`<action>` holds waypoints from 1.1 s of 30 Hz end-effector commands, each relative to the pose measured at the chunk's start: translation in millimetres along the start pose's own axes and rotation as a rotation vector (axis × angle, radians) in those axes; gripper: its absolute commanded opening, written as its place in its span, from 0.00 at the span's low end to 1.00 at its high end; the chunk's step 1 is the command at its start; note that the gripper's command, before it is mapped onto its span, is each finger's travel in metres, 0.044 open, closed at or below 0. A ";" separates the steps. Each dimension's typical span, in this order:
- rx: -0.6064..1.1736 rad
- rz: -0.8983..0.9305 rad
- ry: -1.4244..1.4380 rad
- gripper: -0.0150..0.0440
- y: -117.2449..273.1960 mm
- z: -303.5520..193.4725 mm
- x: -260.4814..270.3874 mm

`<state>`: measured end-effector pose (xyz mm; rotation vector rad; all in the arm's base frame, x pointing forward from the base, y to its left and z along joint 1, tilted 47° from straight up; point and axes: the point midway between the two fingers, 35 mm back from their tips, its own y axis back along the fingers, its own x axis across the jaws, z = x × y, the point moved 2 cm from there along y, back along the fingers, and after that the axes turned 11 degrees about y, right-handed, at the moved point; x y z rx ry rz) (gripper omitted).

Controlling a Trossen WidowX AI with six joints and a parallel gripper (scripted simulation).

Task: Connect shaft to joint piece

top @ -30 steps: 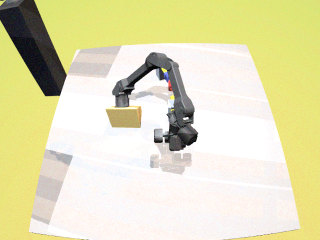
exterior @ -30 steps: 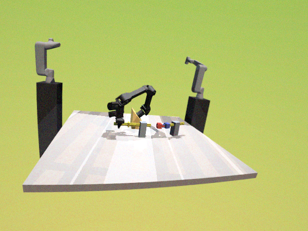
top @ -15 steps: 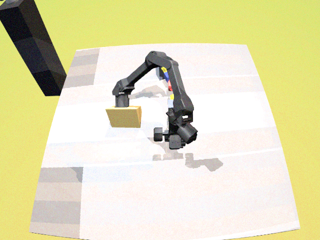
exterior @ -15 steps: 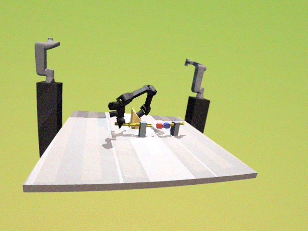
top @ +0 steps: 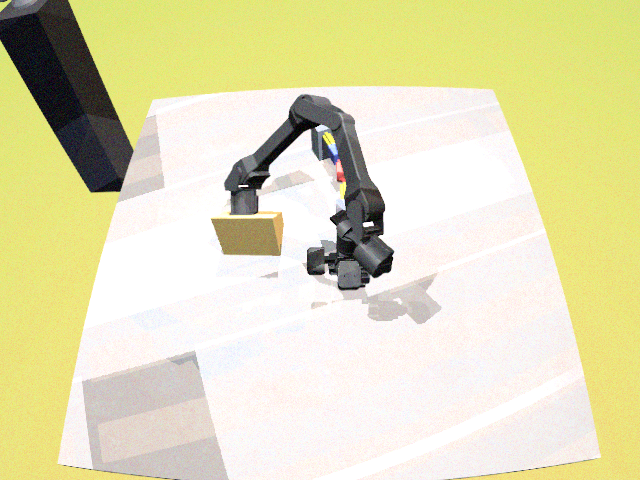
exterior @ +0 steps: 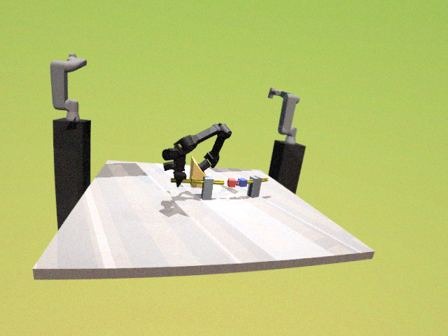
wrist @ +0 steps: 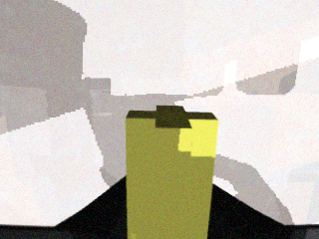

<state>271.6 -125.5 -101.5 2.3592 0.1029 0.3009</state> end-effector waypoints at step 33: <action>0.005 0.006 -0.005 0.25 -0.6 -54.2 10.7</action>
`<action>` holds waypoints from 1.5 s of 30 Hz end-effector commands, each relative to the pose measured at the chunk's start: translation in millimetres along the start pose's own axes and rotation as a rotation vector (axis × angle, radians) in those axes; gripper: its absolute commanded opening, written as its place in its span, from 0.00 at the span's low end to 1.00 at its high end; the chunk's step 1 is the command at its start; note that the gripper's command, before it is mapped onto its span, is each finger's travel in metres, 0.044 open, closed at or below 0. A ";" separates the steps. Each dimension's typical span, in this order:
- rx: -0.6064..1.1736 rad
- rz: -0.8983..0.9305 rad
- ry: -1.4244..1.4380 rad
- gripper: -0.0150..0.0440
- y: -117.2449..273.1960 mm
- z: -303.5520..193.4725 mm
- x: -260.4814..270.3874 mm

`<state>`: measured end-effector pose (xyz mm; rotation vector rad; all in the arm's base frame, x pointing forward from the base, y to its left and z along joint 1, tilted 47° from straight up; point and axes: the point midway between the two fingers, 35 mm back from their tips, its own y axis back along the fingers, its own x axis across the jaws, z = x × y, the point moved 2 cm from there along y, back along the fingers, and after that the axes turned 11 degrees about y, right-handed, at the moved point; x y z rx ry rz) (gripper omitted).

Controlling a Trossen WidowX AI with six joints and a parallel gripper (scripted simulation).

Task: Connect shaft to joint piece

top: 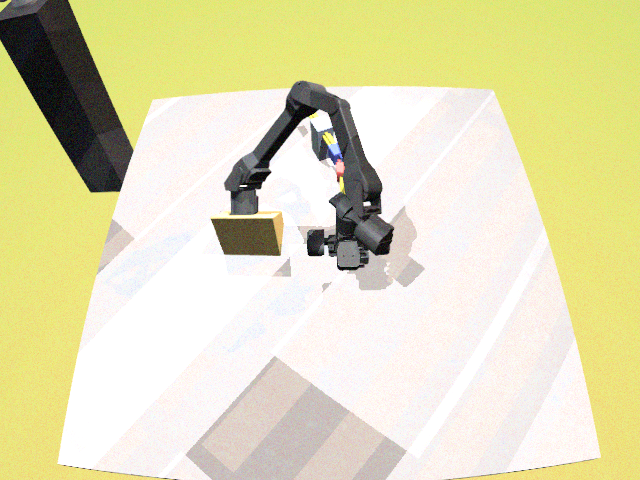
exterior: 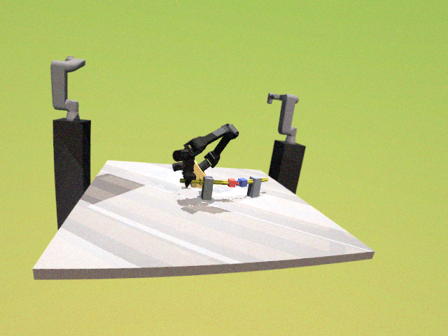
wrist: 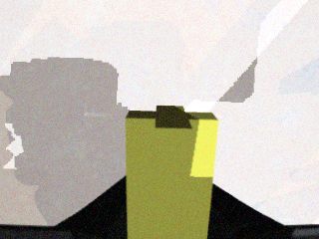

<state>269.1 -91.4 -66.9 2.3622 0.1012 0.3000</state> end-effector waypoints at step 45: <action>-0.001 0.000 -0.001 1.00 -0.1 -12.2 2.4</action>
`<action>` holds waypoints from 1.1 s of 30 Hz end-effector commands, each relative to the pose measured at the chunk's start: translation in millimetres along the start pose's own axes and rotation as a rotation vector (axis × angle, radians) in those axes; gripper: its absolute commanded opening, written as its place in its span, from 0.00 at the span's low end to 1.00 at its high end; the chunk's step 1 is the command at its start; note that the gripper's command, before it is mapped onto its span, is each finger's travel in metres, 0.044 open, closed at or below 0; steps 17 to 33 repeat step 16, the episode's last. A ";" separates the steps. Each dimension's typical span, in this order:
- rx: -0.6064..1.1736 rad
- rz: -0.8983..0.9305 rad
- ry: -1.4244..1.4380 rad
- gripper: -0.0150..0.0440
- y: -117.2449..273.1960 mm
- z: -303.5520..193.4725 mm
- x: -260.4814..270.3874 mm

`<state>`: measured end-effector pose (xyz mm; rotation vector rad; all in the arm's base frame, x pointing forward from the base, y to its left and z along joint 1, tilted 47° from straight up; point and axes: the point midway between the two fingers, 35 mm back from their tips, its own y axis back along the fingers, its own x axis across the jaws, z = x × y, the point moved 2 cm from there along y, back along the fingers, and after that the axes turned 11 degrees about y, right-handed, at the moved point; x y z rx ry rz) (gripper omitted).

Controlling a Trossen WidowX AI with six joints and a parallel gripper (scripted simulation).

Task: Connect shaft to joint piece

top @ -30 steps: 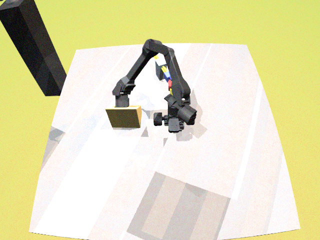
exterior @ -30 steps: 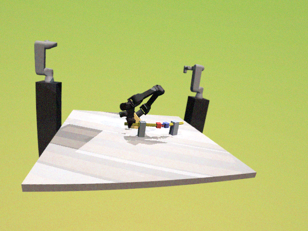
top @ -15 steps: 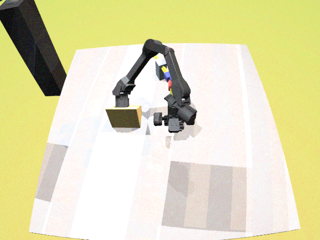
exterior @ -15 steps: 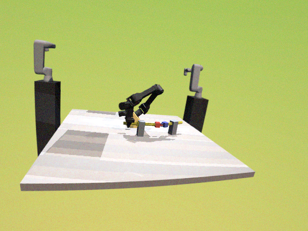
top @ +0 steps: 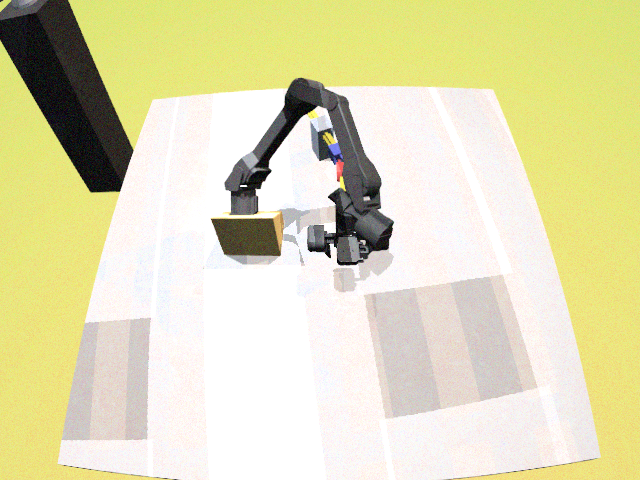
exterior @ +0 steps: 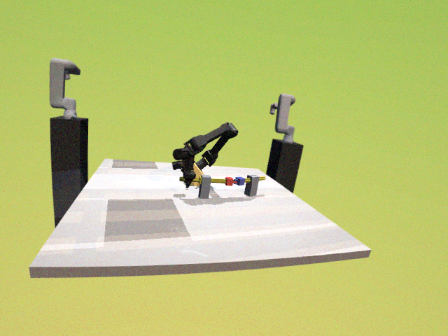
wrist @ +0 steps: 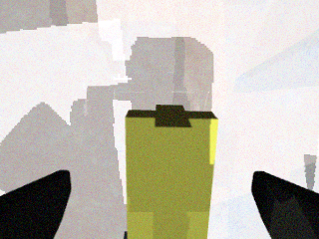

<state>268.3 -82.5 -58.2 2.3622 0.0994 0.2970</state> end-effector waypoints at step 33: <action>0.002 0.004 -0.002 1.00 30.2 0.2 -0.4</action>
